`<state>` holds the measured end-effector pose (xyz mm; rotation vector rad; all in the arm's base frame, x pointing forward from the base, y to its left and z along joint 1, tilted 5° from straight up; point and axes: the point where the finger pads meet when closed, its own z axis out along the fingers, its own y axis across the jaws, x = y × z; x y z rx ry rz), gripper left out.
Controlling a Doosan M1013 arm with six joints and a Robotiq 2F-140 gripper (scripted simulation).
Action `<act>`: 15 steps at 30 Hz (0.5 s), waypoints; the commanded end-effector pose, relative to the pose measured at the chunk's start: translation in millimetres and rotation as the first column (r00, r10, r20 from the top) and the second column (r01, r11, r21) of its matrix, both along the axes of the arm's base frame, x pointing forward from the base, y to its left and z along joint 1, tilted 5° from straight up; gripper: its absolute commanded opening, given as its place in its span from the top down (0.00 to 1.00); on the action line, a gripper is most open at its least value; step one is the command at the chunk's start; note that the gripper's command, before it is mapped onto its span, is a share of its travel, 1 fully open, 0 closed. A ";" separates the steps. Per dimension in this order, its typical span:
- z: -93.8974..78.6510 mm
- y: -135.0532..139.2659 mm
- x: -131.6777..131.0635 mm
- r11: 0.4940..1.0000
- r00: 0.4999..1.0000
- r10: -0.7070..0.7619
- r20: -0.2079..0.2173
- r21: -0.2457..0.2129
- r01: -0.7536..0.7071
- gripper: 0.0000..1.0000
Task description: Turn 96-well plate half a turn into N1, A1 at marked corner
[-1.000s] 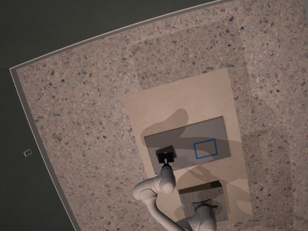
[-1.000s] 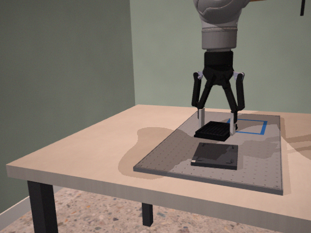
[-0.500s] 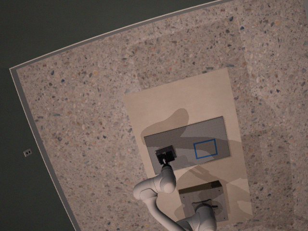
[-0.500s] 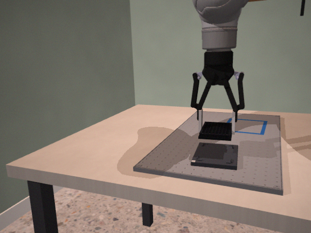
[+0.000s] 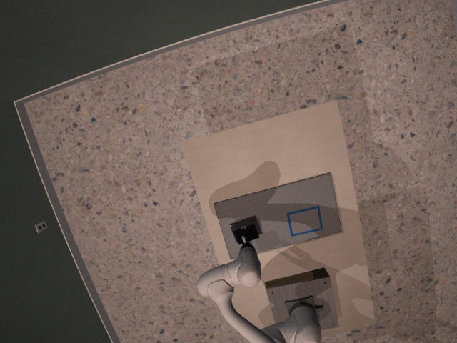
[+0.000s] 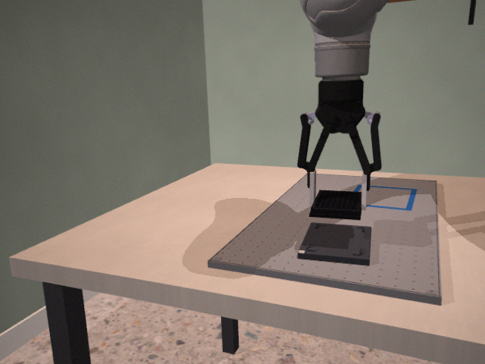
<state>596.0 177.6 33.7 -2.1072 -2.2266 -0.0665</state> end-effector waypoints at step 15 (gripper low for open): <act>-6.5 0.5 -0.2 1.000 1.000 0.000 0.000 0.000 0.000 1.00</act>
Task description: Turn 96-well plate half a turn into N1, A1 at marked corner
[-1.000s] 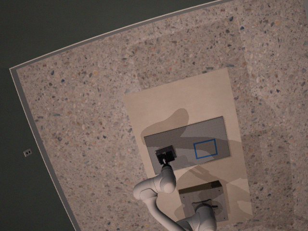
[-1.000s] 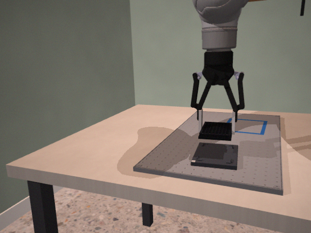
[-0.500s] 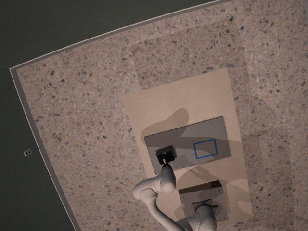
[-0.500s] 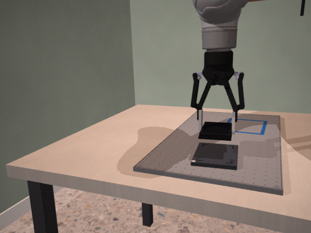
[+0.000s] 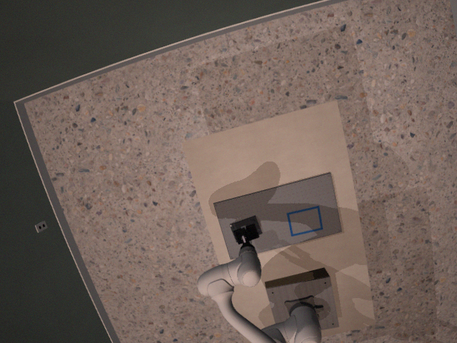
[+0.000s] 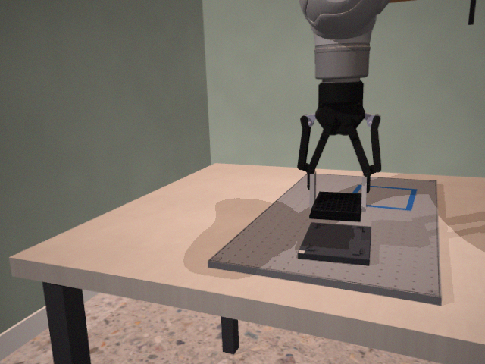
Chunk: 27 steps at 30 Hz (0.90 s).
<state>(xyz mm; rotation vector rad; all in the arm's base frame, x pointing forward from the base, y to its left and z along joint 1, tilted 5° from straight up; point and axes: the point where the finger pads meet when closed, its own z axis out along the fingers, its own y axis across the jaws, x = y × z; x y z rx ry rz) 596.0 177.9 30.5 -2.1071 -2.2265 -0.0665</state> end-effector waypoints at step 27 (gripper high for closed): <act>-41.5 3.5 -1.0 1.000 1.000 0.000 0.000 0.000 0.000 1.00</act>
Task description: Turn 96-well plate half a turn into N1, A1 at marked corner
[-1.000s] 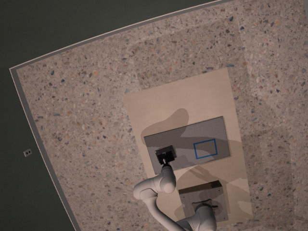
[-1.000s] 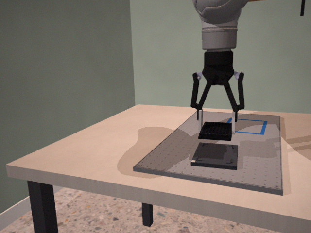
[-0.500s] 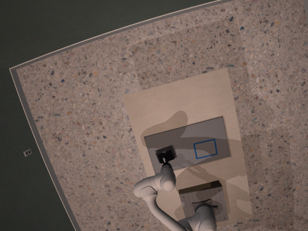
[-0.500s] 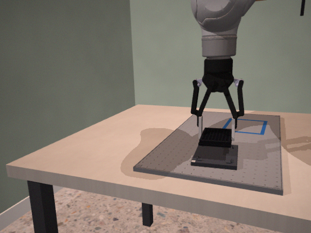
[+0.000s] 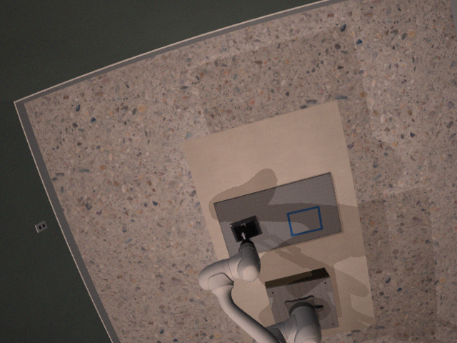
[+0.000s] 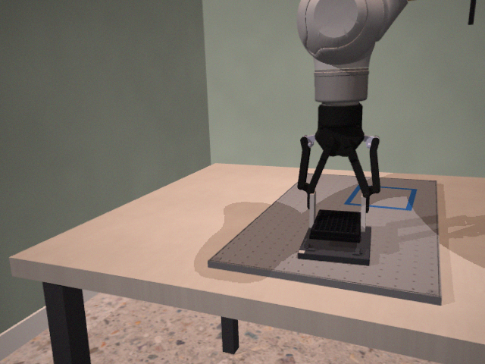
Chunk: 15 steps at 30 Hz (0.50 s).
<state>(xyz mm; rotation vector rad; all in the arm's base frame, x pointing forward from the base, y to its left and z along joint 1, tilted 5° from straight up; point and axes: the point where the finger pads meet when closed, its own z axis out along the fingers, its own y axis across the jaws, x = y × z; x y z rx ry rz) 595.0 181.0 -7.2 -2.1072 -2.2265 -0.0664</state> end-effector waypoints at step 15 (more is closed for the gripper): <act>-9.6 0.9 -0.2 1.000 1.000 0.000 0.000 0.000 0.000 1.00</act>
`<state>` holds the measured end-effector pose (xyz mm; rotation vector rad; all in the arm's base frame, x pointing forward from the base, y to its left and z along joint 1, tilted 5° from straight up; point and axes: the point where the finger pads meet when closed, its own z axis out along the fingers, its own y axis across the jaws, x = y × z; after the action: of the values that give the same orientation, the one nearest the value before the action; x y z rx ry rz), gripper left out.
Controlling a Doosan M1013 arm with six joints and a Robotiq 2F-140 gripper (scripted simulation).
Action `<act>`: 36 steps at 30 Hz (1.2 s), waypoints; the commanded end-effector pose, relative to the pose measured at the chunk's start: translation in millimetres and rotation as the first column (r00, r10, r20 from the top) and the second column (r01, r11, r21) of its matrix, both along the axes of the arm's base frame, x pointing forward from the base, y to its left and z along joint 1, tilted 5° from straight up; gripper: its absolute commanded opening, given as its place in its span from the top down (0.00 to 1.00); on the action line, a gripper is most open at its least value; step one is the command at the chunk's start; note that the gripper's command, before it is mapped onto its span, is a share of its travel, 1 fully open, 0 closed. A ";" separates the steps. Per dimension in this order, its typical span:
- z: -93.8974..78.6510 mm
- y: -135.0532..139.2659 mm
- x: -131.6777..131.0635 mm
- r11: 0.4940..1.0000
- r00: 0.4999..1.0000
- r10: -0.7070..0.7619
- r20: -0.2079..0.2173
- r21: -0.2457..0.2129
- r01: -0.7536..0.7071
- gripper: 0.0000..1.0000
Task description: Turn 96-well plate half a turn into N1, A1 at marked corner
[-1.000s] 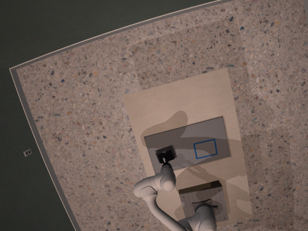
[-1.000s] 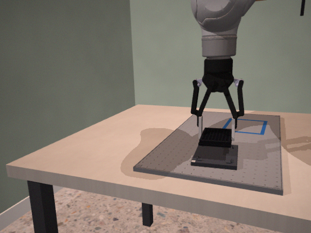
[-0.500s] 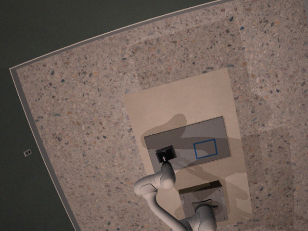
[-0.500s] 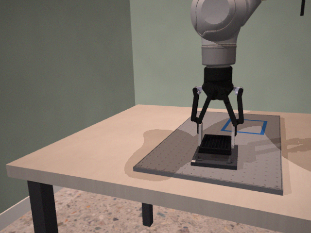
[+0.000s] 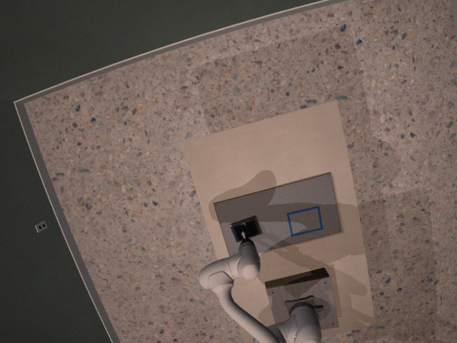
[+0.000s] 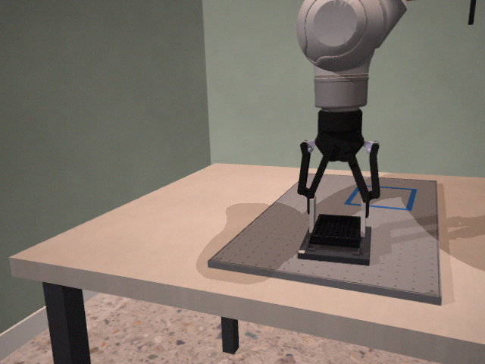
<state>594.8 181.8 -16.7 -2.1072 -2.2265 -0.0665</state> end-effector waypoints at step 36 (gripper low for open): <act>-5.4 0.5 -0.1 1.000 1.000 0.000 0.000 0.000 0.000 1.00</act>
<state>594.7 182.2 -21.9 -2.1072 -2.2265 -0.0665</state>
